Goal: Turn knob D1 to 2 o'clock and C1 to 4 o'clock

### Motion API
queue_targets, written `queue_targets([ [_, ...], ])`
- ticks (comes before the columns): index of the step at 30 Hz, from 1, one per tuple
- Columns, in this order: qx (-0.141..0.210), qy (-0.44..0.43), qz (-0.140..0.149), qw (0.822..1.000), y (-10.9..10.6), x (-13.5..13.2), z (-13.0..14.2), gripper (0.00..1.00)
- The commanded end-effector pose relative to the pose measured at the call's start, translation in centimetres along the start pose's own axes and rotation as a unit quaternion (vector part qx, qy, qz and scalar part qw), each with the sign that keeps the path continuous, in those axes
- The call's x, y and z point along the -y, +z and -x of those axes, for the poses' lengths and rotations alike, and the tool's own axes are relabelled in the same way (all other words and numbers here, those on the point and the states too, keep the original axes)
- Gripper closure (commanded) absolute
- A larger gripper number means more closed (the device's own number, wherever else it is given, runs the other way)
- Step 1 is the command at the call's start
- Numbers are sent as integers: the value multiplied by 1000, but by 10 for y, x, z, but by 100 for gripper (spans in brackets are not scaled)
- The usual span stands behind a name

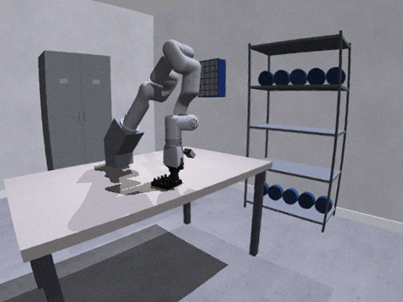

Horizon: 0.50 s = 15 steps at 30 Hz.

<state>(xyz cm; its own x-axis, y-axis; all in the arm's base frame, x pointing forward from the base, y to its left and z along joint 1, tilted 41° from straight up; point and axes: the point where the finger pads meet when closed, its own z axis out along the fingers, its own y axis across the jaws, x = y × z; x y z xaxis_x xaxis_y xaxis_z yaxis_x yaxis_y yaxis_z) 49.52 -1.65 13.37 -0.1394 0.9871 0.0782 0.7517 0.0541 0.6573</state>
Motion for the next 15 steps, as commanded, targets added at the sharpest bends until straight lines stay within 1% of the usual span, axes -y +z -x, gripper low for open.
queue_targets([
  [1,0,32,0,999,-1,-1,0,92],
  [4,0,56,0,998,-1,-1,0,92],
  [6,0,56,0,998,-1,-1,0,92],
  [15,0,147,0,989,-1,-1,0,92],
])
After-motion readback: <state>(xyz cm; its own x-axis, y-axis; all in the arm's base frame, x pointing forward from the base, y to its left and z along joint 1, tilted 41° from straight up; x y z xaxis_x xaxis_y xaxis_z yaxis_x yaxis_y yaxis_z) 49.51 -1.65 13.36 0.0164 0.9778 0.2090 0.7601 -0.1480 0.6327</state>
